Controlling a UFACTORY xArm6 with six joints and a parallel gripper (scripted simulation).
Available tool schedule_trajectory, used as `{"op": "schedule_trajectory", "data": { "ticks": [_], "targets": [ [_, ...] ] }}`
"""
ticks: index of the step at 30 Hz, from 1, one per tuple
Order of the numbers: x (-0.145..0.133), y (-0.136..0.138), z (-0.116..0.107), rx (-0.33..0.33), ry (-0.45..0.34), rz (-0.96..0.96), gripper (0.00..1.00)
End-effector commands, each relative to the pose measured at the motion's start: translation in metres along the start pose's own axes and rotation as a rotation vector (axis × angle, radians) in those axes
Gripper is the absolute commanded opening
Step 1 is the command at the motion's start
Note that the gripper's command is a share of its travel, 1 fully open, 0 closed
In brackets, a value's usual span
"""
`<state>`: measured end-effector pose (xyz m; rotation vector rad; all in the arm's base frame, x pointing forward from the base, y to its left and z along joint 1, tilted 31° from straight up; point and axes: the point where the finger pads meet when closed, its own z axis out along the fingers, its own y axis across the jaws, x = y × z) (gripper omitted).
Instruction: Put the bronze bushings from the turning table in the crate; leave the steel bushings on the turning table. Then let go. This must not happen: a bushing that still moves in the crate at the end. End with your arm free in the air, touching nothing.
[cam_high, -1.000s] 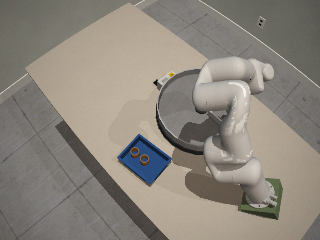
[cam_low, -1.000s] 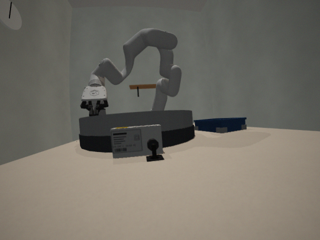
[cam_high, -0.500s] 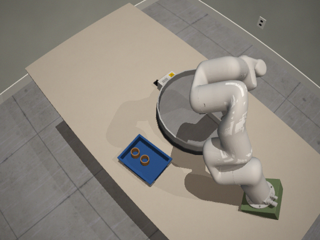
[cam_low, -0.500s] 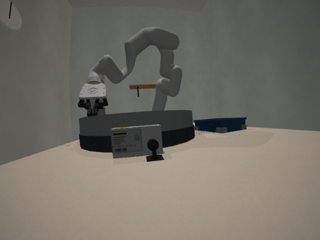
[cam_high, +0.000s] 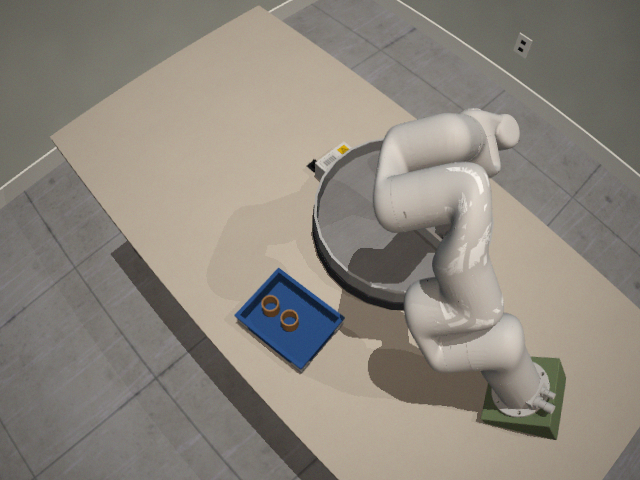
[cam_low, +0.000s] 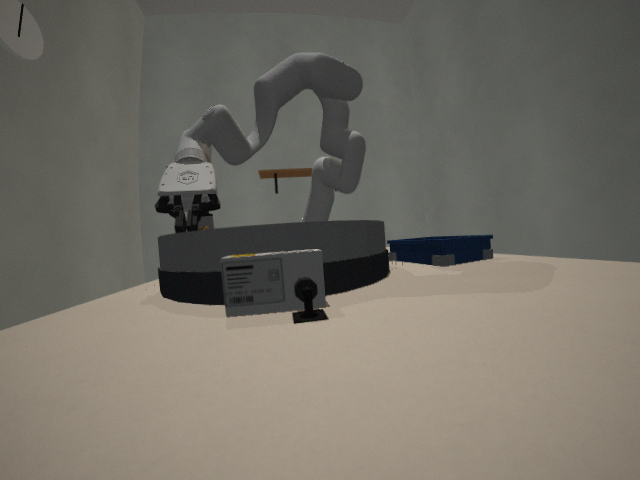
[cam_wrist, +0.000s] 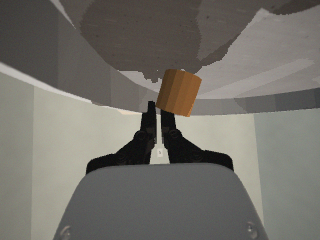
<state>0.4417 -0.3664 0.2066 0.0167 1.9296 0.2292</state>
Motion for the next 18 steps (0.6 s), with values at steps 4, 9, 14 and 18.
{"op": "schedule_trajectory", "data": {
  "ticks": [4,9,14,18],
  "targets": [
    [-0.002,-0.001,0.0,0.002,-0.001,-0.002,0.11],
    [-0.002,-0.001,0.0,0.002,-0.001,-0.002,0.11],
    [-0.004,-0.001,-0.002,0.002,-0.001,-0.002,0.11],
    [-0.016,-0.001,-0.018,0.002,-0.001,-0.002,0.11]
  ]
}}
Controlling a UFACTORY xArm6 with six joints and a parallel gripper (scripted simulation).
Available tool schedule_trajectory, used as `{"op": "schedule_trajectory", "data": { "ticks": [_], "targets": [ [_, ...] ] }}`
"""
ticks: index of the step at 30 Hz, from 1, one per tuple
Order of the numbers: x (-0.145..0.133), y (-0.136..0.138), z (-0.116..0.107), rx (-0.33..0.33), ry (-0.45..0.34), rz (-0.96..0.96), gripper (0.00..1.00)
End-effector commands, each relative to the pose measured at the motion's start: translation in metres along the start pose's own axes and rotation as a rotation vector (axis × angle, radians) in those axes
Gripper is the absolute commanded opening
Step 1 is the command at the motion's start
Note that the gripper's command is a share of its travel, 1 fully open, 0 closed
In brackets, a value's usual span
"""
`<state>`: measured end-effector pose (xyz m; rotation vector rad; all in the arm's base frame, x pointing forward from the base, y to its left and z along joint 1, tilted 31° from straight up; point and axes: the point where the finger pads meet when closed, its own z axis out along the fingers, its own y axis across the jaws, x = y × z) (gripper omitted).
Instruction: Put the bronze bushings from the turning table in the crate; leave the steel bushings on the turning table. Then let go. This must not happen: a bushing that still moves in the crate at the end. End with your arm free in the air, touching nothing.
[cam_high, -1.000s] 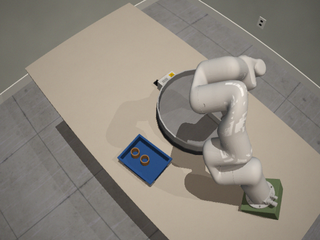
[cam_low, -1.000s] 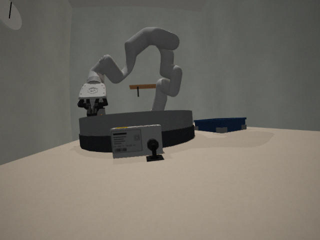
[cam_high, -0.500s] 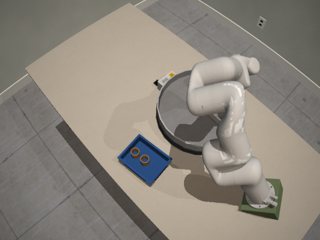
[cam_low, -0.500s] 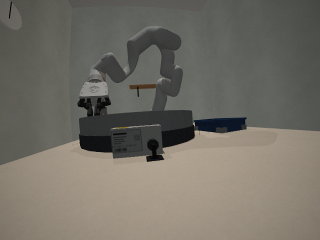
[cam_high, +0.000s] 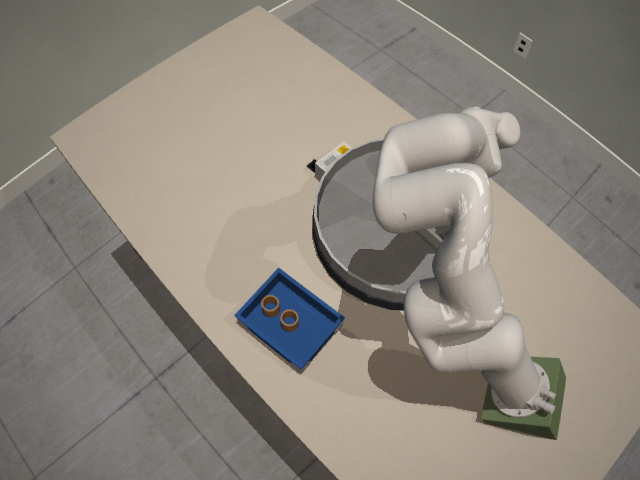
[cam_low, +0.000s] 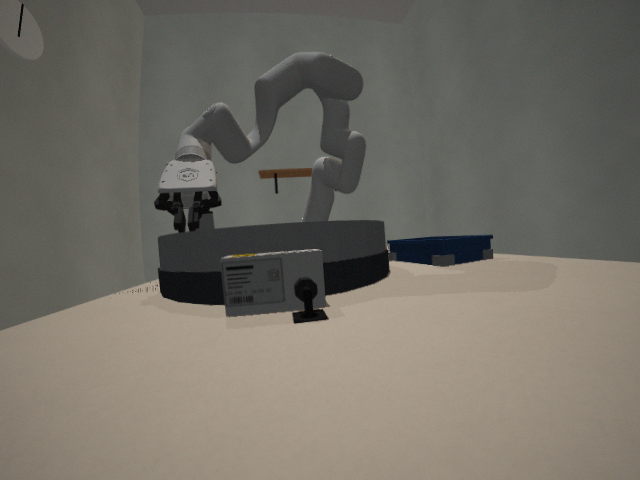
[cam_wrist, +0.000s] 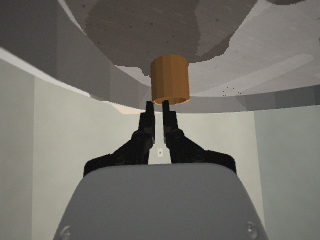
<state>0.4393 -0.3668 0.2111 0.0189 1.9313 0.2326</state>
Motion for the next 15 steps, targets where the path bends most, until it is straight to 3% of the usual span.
{"op": "schedule_trajectory", "data": {
  "ticks": [1,5,6,15],
  "targets": [
    [-0.0177,-0.0011,-0.019,0.003,-0.003,-0.005,0.11],
    [-0.0228,-0.001,-0.0251,0.003,-0.003,-0.005,0.11],
    [-0.0227,-0.001,-0.0251,0.003,-0.003,-0.005,0.62],
    [-0.0188,0.0004,-0.028,0.011,0.016,0.017,0.62]
  ]
}}
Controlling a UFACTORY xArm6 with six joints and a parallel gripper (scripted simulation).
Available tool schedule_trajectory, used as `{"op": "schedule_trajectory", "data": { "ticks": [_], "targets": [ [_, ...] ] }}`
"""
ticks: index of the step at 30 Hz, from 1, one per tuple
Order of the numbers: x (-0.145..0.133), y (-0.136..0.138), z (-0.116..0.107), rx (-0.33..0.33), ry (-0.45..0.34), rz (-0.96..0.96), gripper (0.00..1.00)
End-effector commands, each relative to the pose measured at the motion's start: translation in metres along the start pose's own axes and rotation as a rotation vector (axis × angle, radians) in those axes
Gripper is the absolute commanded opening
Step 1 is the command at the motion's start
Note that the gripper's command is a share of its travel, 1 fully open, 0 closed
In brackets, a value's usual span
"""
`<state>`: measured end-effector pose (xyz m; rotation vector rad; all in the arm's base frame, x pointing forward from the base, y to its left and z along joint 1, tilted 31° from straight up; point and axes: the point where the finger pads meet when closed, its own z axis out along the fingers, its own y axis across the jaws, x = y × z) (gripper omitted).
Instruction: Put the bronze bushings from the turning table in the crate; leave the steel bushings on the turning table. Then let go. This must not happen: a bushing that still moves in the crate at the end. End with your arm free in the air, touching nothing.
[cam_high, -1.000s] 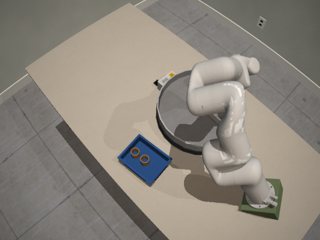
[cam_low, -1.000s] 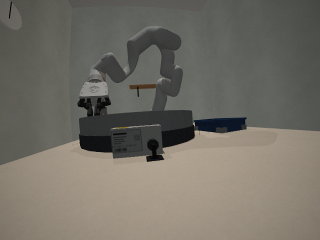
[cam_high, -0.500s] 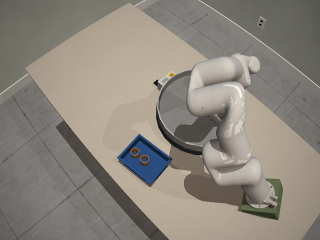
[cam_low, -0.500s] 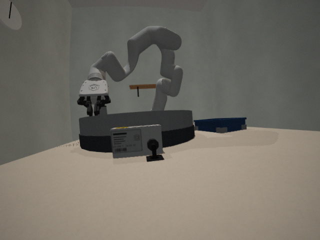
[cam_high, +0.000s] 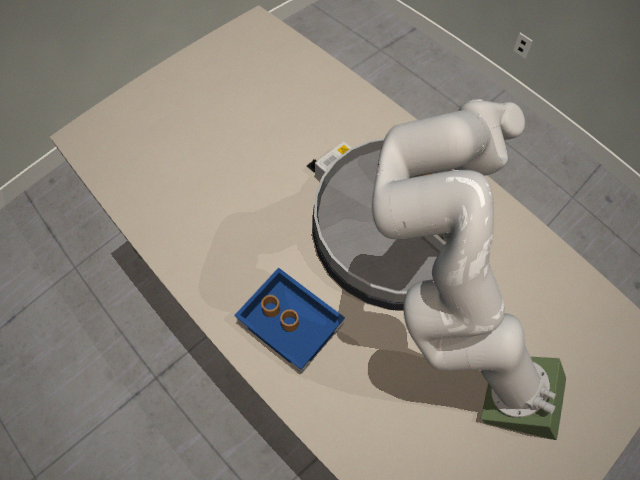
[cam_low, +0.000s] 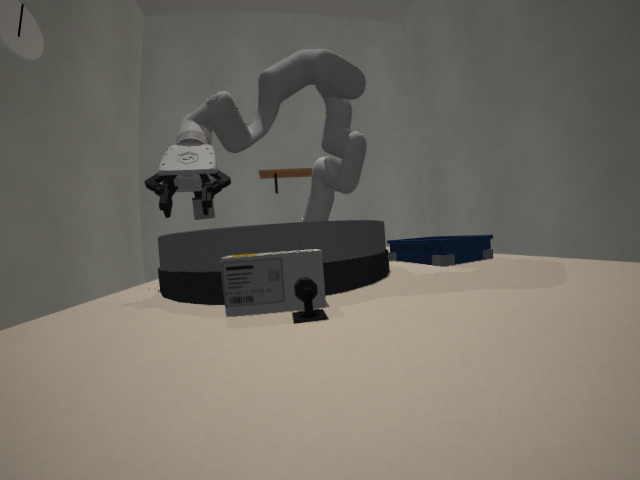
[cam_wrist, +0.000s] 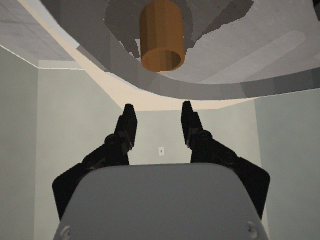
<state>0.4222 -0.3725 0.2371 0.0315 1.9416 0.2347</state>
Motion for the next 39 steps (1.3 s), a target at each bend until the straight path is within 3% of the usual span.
{"op": "schedule_trajectory", "data": {
  "ticks": [1,14,16,31,39],
  "targets": [
    [0.001,0.0,-0.003,0.009,0.014,0.014,0.62],
    [0.041,0.015,-0.034,0.097,0.206,0.235,0.62],
    [0.041,0.015,-0.034,0.097,0.206,0.235,0.62],
    [0.101,0.039,-0.079,0.219,0.5,0.569,0.62],
    [0.119,0.046,-0.093,0.255,0.588,0.669,0.62]
  ]
}}
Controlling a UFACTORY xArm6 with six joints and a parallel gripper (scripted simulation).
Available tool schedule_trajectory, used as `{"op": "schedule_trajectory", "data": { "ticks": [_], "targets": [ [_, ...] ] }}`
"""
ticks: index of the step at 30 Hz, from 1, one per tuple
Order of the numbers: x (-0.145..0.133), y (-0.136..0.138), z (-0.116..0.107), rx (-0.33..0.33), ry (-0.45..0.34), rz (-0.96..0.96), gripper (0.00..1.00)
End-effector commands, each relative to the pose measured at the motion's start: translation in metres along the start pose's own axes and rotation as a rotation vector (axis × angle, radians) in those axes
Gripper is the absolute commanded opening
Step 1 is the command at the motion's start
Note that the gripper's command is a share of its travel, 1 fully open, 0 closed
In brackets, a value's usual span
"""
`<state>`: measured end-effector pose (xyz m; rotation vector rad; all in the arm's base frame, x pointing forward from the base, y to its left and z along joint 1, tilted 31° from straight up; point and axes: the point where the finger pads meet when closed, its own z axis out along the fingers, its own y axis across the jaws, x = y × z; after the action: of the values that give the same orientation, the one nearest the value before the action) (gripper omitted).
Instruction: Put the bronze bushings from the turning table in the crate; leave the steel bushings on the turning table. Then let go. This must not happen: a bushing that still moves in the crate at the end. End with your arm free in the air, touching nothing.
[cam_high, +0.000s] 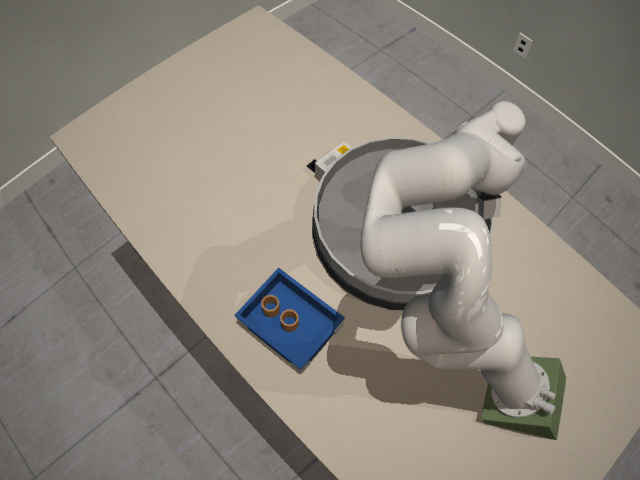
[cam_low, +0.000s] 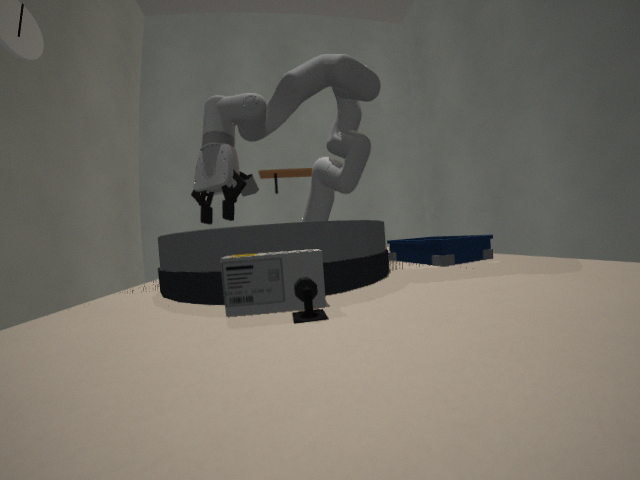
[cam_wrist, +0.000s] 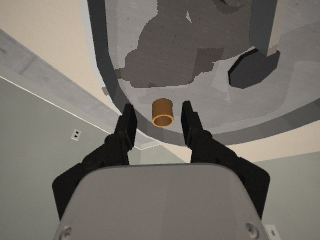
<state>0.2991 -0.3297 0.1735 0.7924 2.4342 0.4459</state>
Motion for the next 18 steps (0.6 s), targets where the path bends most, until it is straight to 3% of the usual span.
{"op": "schedule_trajectory", "data": {
  "ticks": [1,18],
  "targets": [
    [0.015,-0.005,-0.003,0.027,0.072,0.071,0.62],
    [0.027,-0.009,-0.002,0.045,0.122,0.126,0.62]
  ]
}}
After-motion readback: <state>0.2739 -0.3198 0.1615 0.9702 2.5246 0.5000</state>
